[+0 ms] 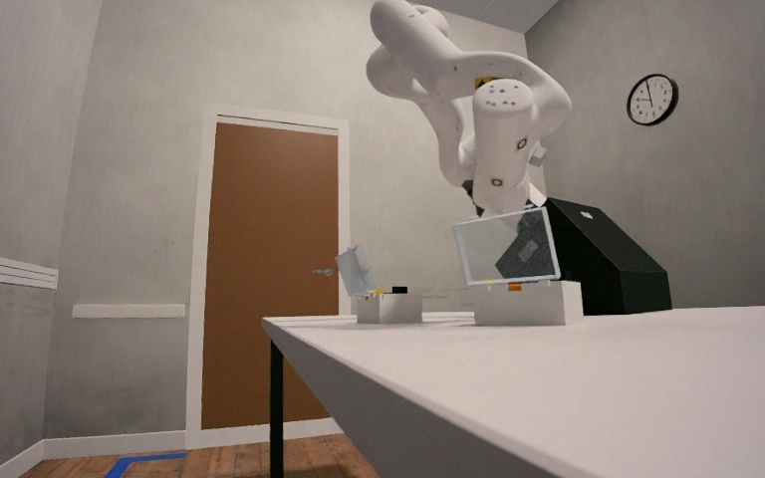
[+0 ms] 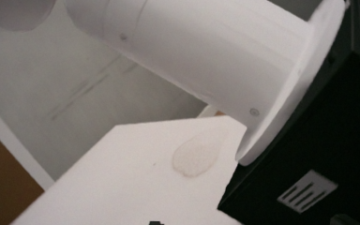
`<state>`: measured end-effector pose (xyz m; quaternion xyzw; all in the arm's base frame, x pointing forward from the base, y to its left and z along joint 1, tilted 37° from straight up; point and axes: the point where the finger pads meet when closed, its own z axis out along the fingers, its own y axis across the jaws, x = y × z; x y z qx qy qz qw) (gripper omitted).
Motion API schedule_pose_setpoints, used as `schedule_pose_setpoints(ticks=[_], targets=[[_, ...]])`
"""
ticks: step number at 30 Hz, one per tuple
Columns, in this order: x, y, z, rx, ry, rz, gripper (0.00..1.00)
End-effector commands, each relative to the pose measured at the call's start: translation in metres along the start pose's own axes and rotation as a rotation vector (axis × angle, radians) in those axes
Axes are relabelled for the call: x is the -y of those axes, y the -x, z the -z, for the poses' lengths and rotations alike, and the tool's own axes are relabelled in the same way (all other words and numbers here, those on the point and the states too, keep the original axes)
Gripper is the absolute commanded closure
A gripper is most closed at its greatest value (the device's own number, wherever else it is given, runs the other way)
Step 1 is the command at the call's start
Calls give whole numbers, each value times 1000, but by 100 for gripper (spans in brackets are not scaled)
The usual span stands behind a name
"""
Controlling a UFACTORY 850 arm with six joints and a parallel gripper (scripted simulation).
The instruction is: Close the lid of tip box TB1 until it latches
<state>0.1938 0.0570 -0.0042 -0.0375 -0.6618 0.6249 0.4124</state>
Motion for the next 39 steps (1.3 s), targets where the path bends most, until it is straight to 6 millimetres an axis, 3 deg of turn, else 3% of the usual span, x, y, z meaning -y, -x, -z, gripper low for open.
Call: schedule_pose_setpoints(ticks=[1, 23, 26, 39], targets=[[11, 2, -1, 36, 14, -175, 0], [52, 10, -11, 127, 106, -765, 0], [52, 10, -11, 129, 110, -784, 0], [78, 14, -19, 162, 209, -1182, 0]])
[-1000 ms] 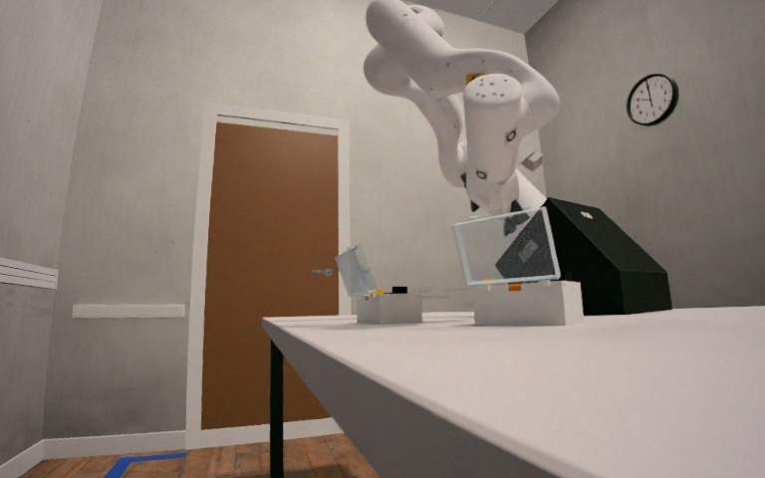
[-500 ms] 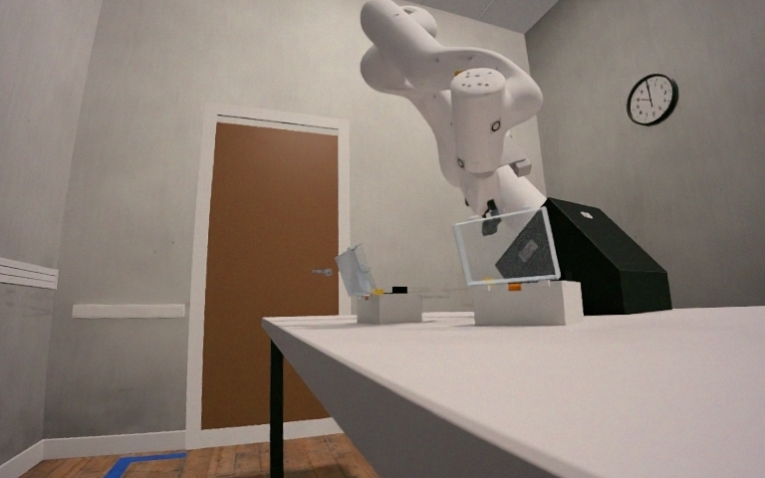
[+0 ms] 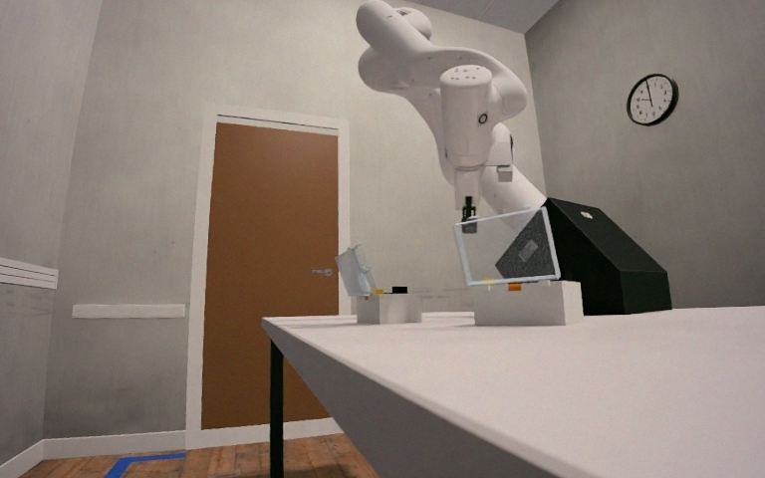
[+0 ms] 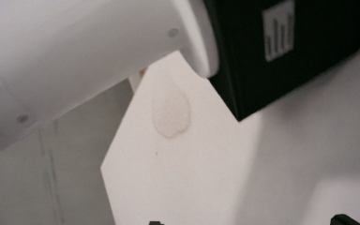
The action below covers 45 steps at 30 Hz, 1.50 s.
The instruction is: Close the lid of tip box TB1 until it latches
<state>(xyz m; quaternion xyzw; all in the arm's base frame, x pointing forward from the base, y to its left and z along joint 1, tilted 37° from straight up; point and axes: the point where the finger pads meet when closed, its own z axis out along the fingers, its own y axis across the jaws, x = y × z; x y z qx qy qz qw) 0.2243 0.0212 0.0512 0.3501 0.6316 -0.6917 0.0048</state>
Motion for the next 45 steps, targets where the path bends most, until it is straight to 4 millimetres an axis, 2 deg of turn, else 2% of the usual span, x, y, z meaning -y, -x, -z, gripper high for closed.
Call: schedule_pose_setpoints(ticks=[1, 4, 19, 21, 24, 35, 38, 45], targets=[[3, 8, -2, 8, 36, -161, 0], [5, 12, -4, 8, 43, -194, 0], [17, 34, -13, -16, 139, -645, 0], [17, 34, -13, -16, 139, -645, 0], [21, 41, -17, -27, 159, -742, 0], [27, 52, -23, -77, 221, -1059, 0], [27, 52, -23, -81, 225, -1077, 0], [34, 62, -30, -132, 264, -1301, 0]])
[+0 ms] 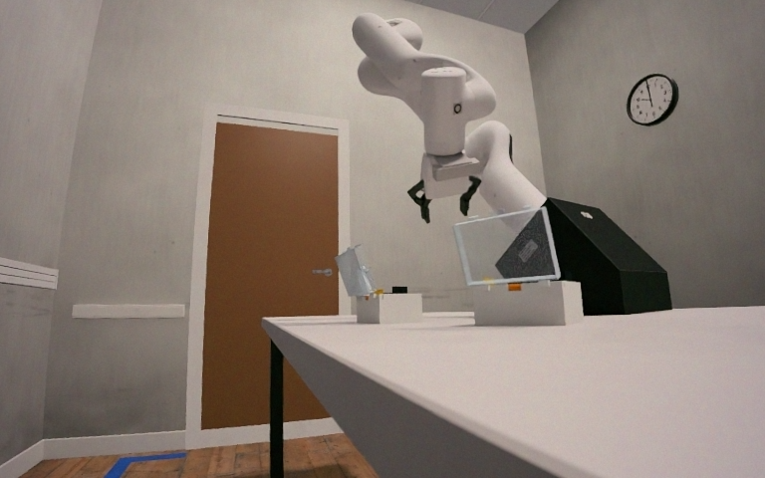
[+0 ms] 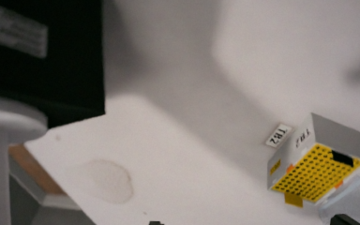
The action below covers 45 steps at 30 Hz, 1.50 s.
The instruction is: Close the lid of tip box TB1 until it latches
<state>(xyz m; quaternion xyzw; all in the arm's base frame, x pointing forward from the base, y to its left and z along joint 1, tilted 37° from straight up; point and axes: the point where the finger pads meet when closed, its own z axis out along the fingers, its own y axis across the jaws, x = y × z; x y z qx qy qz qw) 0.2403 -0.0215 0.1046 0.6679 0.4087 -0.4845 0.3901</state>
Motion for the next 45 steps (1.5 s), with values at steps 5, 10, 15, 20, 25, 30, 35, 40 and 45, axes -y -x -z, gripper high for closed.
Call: schedule_pose_setpoints(ticks=[5, 10, 15, 20, 25, 30, 35, 40, 45], targets=[[-6, 12, -6, -54, 30, -281, 0], [-7, 15, -8, -71, 35, -364, 0], [-10, 22, -12, -107, 39, -526, 0], [-11, 25, -14, -138, 38, -661, 0], [-13, 31, -18, -172, 32, -808, 0], [-14, 37, -23, -195, 25, -905, 0], [-14, 40, -25, -231, 11, -1053, 0], [-15, 45, -29, -262, -6, -1183, 0], [-15, 47, -32, -282, -18, -1264, 0]])
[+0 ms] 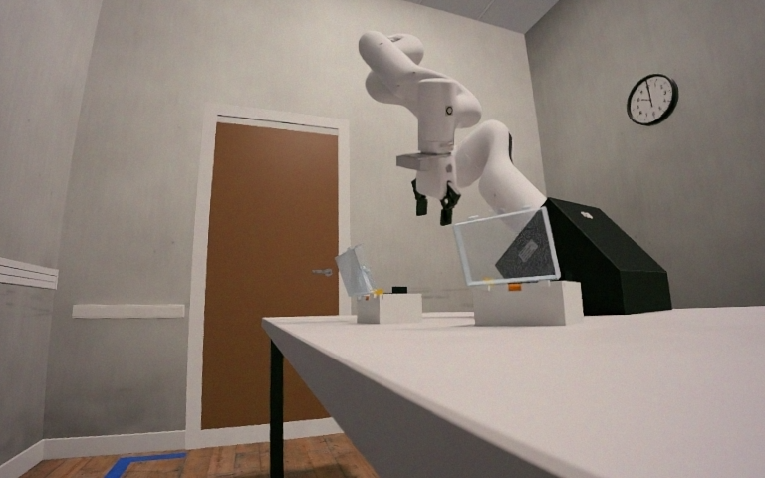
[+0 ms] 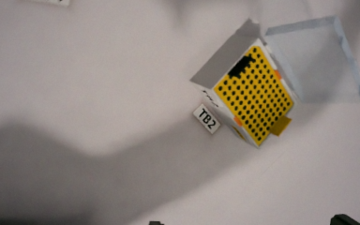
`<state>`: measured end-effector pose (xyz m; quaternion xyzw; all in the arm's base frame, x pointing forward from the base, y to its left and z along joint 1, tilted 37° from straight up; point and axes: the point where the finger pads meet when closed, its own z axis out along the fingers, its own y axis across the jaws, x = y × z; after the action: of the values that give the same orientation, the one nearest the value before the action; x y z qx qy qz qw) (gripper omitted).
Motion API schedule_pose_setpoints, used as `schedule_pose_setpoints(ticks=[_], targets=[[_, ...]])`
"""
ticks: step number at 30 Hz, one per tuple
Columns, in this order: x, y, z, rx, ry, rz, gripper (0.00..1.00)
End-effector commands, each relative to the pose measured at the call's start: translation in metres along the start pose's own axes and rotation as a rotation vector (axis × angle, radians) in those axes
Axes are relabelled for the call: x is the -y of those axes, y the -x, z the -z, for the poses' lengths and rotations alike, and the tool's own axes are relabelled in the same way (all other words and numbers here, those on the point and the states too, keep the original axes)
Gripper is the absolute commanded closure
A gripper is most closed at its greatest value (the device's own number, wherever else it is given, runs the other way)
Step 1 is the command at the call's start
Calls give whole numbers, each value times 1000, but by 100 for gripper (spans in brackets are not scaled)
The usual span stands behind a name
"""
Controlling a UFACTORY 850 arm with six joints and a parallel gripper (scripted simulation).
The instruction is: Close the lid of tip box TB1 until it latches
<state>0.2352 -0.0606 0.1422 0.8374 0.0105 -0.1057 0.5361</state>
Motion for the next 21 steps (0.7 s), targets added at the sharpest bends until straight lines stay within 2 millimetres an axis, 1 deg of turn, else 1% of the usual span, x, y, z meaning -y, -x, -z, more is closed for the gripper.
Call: schedule_pose_setpoints(ticks=[1, 12, 14, 16, 21], targets=[[-6, 3, -4, -28, -12, -120, 0], [-13, 7, -9, -68, -68, -447, 0], [-15, 9, -11, -72, -78, -496, 0], [-15, 9, -11, -72, -78, -496, 0], [-19, 13, -14, -84, -112, -659, 0]])
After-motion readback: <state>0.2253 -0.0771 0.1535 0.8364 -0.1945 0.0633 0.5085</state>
